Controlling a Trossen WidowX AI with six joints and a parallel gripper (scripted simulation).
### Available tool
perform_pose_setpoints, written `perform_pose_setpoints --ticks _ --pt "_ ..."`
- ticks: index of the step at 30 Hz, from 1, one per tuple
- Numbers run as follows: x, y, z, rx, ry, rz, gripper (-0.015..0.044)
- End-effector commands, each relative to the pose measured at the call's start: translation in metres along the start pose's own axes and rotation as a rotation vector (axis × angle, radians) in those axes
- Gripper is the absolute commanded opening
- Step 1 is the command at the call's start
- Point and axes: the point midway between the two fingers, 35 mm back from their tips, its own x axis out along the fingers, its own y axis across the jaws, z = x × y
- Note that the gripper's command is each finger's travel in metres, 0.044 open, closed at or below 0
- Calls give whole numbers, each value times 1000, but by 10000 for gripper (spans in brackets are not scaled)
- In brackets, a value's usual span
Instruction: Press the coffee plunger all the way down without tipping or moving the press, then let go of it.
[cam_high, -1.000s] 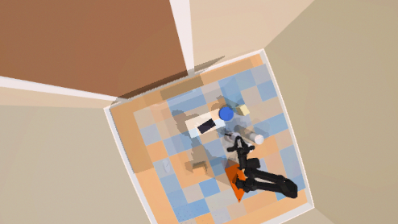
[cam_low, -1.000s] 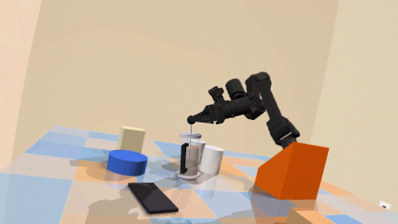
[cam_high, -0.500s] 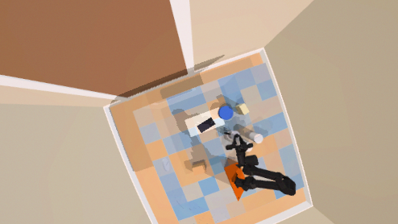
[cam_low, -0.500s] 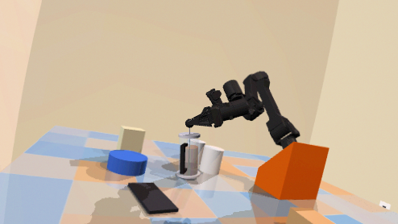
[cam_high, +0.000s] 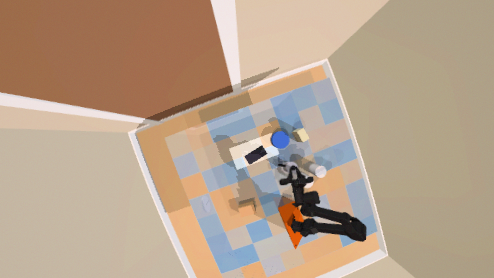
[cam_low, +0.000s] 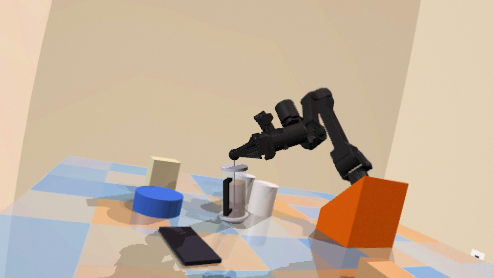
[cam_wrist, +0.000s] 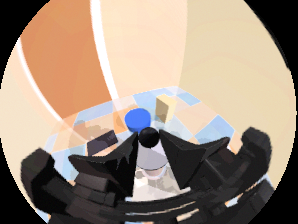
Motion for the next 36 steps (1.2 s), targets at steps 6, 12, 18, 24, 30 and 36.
perform_pose_setpoints --ticks 6,12,18,24,30,36 --pt "3 0 -3 -15 17 -6 125" --pt "4 1 -3 -15 17 -6 125" --pt "2 1 0 -5 5 -2 125" --pt "2 1 0 -5 5 -2 151" --pt "2 1 0 -5 5 -2 309" --pt "2 1 0 -5 5 -2 440"
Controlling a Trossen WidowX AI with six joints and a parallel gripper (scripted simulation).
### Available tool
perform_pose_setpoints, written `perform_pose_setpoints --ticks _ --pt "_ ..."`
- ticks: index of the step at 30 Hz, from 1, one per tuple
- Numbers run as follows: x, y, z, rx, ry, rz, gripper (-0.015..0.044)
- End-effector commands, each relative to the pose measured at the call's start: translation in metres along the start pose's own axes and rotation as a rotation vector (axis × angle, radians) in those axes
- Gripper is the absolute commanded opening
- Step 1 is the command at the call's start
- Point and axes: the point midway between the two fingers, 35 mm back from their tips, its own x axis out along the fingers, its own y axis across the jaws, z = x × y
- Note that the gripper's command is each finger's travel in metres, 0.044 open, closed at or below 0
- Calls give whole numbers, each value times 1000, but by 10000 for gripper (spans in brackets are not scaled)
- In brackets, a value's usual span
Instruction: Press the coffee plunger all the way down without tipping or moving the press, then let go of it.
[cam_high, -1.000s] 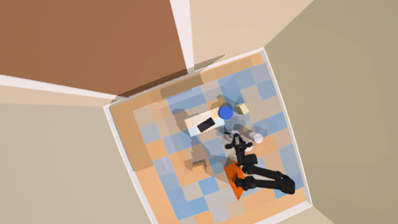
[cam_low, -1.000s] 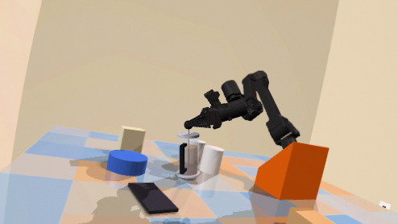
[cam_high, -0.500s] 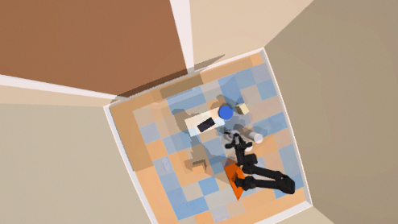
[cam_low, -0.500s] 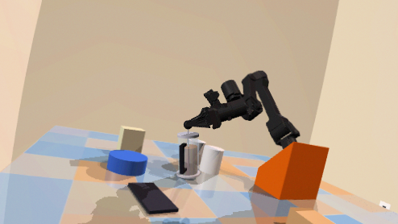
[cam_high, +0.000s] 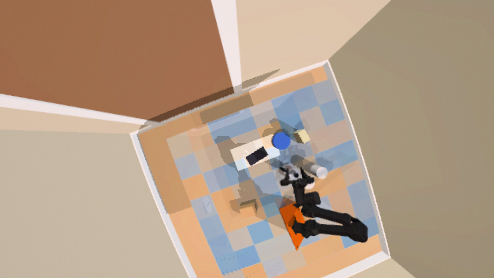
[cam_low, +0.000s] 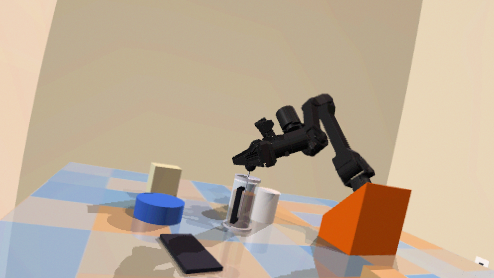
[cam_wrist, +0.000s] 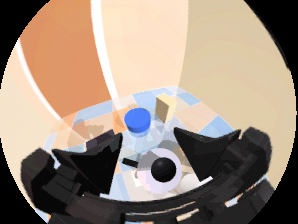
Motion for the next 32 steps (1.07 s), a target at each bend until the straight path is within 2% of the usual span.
perform_pose_setpoints --ticks 1,6,14,32 --pt "0 0 0 3 -2 3 440" --pt "-12 1 11 4 5 5 440" --pt "-75 -11 46 -3 15 -2 440" --pt "-76 -11 46 -3 15 -3 440"
